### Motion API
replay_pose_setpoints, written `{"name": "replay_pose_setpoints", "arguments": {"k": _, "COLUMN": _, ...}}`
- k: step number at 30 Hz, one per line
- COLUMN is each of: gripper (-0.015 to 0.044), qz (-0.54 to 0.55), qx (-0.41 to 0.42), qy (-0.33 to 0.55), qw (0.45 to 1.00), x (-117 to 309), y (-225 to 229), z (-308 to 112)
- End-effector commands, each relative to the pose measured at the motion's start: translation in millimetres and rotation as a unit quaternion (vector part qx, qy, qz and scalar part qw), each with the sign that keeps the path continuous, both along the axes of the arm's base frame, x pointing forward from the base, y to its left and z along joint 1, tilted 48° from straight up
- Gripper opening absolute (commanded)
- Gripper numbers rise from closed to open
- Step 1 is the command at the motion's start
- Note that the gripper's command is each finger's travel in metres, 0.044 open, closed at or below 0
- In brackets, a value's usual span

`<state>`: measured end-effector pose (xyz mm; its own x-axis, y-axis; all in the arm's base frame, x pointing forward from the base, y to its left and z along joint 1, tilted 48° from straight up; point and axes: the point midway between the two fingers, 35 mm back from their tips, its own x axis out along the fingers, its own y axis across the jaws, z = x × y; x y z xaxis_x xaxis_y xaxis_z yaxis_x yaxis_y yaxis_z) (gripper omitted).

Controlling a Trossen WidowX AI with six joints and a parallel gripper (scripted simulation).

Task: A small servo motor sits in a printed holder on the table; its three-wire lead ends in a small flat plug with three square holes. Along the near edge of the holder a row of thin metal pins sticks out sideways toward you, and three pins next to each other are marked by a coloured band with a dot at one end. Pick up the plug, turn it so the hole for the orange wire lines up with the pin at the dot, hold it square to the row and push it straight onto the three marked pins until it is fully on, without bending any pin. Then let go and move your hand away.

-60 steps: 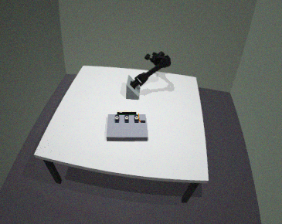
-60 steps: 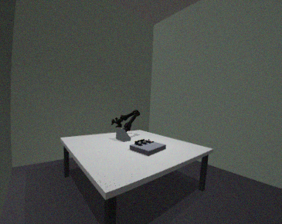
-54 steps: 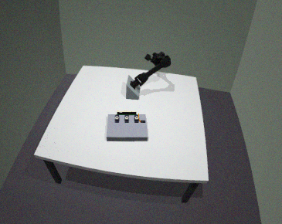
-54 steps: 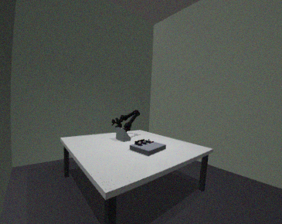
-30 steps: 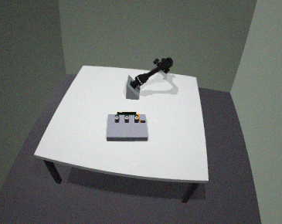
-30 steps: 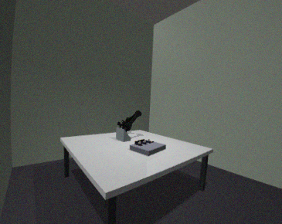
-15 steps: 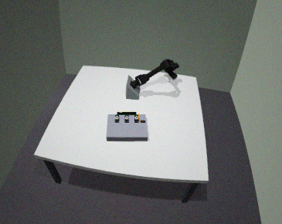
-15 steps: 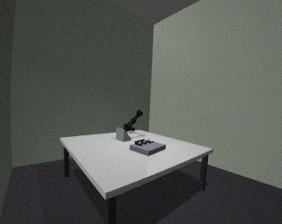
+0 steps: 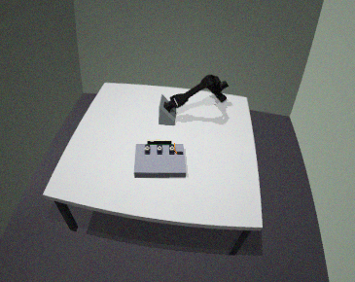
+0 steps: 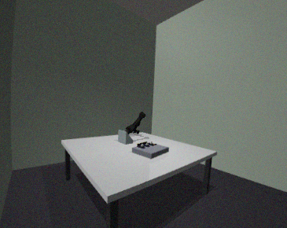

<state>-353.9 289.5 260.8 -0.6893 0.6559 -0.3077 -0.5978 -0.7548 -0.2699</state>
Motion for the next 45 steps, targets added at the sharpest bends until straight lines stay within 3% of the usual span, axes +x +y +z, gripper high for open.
{"name": "replay_pose_setpoints", "arguments": {"k": 1, "gripper": 0.0115, "qz": -0.009, "qx": 0.005, "qy": 0.018, "qw": 1.000, "x": 7, "y": 5, "z": 13}}
{"name": "replay_pose_setpoints", "arguments": {"k": 45, "gripper": 0.0115, "qz": -0.144, "qx": 0.041, "qy": 0.083, "qw": 0.985, "x": 116, "y": 69, "z": 74}}
